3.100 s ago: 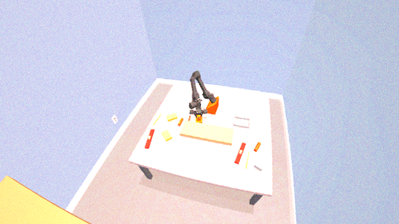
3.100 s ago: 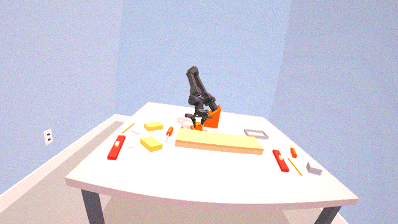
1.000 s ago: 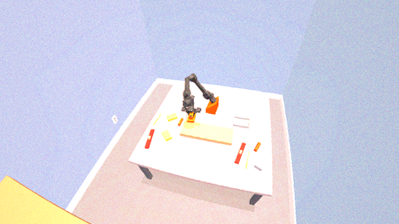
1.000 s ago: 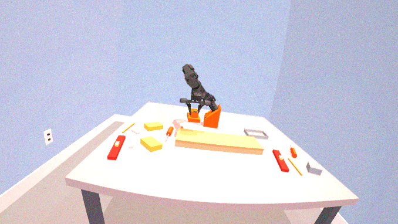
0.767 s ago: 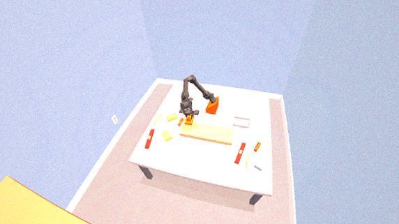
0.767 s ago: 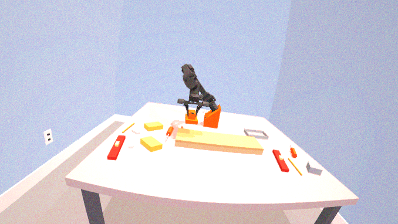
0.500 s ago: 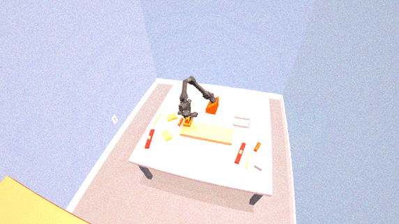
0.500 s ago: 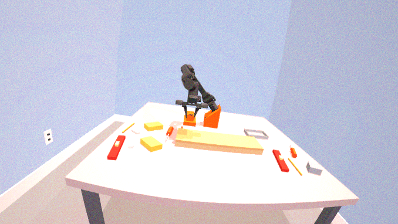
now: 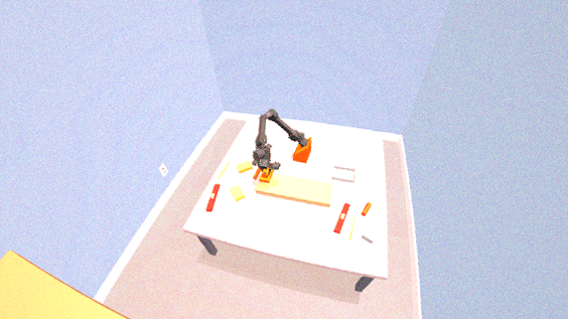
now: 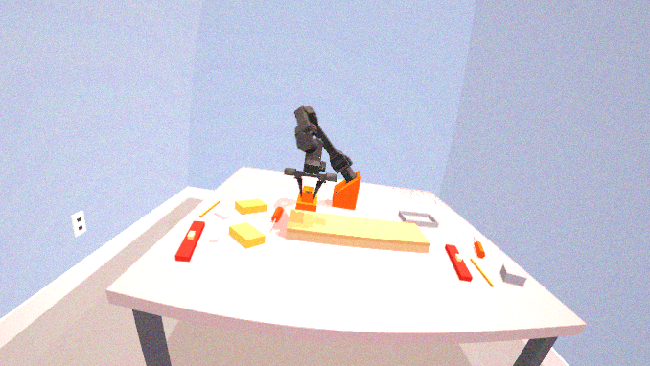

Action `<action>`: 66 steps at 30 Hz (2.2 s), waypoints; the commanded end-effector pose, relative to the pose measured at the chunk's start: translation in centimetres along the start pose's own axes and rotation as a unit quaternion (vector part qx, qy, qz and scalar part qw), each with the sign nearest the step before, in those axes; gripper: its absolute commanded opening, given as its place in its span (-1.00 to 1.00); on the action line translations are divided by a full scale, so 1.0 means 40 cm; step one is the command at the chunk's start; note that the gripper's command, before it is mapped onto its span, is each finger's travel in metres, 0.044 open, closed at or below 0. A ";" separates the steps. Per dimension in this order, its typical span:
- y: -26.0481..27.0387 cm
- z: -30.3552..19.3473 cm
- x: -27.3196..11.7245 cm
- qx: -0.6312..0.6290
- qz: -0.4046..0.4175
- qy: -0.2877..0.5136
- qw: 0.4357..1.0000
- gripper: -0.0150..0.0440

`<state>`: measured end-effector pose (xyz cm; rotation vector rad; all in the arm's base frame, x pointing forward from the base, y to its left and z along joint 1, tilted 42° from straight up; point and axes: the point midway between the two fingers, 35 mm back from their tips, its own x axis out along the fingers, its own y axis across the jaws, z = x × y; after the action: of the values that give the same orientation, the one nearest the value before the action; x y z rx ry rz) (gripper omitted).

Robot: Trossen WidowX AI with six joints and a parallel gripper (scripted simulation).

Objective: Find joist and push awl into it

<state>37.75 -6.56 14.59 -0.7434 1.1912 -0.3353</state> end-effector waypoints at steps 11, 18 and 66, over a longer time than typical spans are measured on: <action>0.008 -0.018 0.067 -0.005 0.003 -0.002 1.000 -0.49; 0.008 -0.029 0.095 -0.005 0.003 -0.002 1.000 -0.49; 0.206 -0.044 0.138 -0.005 0.004 -0.002 1.000 -0.49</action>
<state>37.27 -5.37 5.62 -0.7446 1.1892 -0.3245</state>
